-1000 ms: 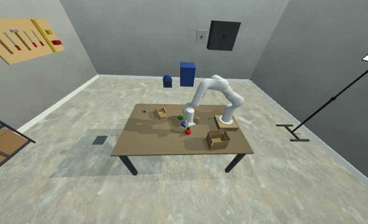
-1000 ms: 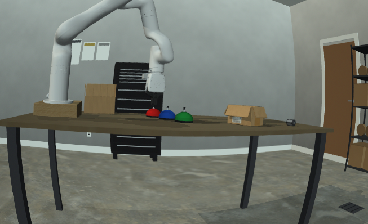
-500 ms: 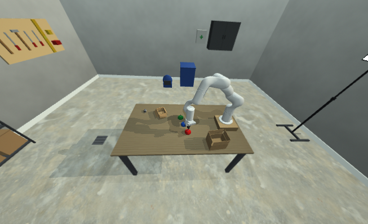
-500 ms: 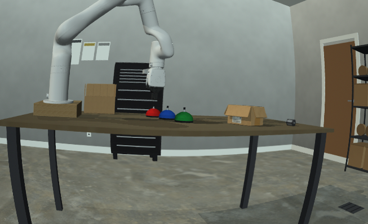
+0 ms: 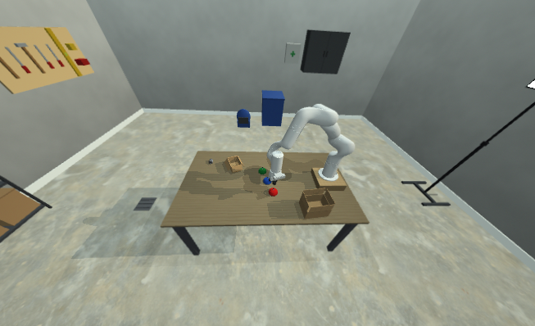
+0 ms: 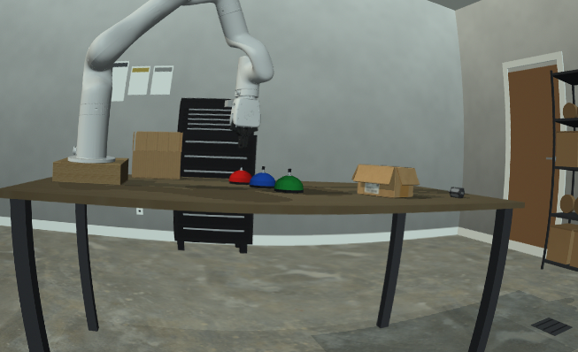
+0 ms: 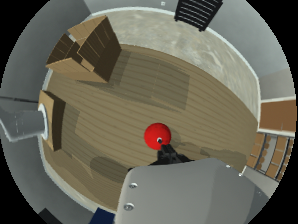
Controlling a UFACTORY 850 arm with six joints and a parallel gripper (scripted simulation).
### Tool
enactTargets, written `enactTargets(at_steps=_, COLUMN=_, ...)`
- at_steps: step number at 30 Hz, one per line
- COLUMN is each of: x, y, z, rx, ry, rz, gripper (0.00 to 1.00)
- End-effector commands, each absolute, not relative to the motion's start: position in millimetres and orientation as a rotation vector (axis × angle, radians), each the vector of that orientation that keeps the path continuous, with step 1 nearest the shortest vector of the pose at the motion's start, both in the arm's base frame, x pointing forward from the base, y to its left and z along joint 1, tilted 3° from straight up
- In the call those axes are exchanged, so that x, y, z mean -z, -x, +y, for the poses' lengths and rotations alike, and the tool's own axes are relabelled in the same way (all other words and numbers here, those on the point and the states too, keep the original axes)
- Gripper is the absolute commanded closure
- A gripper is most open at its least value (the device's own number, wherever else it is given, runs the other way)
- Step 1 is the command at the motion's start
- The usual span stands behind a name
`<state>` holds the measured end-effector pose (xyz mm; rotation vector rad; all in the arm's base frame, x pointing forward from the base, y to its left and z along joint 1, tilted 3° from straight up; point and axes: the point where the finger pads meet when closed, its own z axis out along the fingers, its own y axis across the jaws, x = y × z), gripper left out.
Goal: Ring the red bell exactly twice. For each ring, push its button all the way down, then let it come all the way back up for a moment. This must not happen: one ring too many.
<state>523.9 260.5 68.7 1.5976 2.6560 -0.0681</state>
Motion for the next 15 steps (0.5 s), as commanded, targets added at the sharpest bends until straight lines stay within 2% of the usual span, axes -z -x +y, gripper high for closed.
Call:
enactTargets(at_steps=1, x=-73.3, y=-524.6, z=261.1, rx=0.066, ry=-1.597, rz=2.655, gripper=1.0)
enactTargets(at_steps=15, x=-75.2, y=-524.5, z=261.2, rx=0.066, ry=-1.597, rz=2.655, gripper=1.0)
